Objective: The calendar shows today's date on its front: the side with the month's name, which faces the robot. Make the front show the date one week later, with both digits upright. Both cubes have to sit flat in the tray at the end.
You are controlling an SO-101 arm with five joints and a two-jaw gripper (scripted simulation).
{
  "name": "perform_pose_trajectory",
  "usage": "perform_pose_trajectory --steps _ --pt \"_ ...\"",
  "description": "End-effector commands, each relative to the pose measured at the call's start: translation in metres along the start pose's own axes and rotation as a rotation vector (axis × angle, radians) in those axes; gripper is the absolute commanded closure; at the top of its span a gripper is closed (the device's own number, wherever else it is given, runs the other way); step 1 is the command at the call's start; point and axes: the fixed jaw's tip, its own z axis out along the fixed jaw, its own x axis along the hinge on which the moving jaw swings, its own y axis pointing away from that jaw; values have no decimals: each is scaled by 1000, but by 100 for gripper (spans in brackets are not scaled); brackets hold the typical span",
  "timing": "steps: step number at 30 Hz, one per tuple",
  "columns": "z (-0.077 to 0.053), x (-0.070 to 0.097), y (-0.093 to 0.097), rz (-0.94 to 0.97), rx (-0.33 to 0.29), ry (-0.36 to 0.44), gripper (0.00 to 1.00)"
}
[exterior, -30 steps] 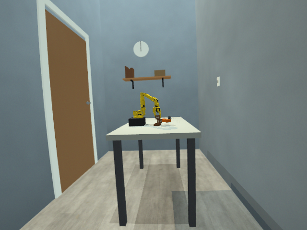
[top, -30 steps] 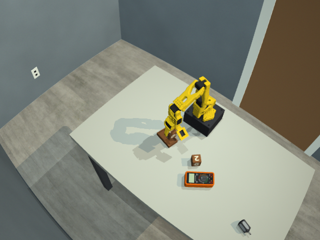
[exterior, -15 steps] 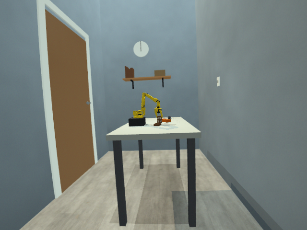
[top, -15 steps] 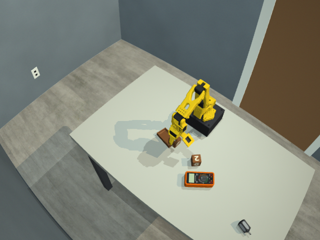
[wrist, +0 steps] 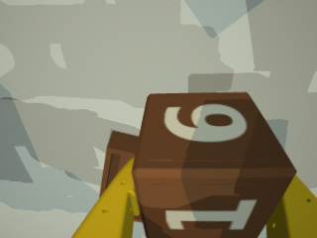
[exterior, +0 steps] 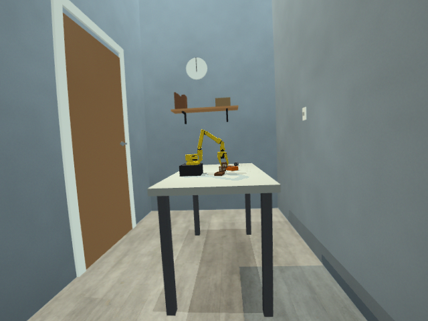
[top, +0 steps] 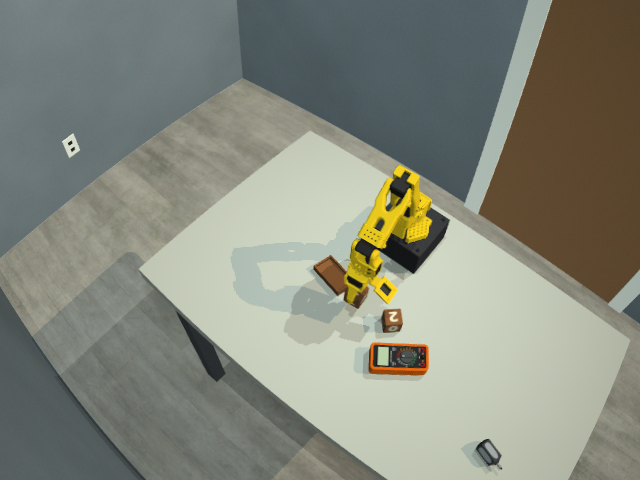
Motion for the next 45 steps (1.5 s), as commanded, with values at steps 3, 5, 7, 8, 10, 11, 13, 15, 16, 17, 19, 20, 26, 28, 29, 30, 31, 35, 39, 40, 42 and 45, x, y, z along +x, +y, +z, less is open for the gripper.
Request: perform_pose_trajectory --steps 3,5,7,8,10,11,13,15,16,17,19,20,26,28,29,30,31,35,39,40,42,45 --pt "-2 -5 -9 -22 34 -1 100" --pt "-2 -5 -9 -22 34 -1 100" --pt "-2 -5 -9 -22 34 -1 100" --pt "-2 -5 -9 -22 34 -1 100" --pt "-2 -5 -9 -22 34 -1 100" --pt "-2 -5 -9 -22 34 -1 100" --pt "-2 -5 -9 -22 34 -1 100" --pt "-2 -5 -9 -22 34 -1 100" --pt "-2 -5 -9 -23 34 -1 100" --pt "-2 -5 -9 -23 34 -1 100" --pt "-2 -5 -9 -23 34 -1 100" --pt "-1 -5 -9 -23 34 -1 100" --pt "3 -5 -9 -23 34 -1 100" --pt "4 -5 -9 -23 34 -1 100" --pt "4 -5 -9 -23 34 -1 100" --pt "4 -5 -9 -23 34 -1 100" --pt "4 -5 -9 -23 34 -1 100" --pt "4 -5 -9 -23 34 -1 100" --pt "6 -5 -9 -23 34 -1 100" --pt "7 -5 -9 -23 34 -1 100" --pt "8 -5 -9 -23 34 -1 100" --pt "10 -5 -9 -23 34 -1 100"
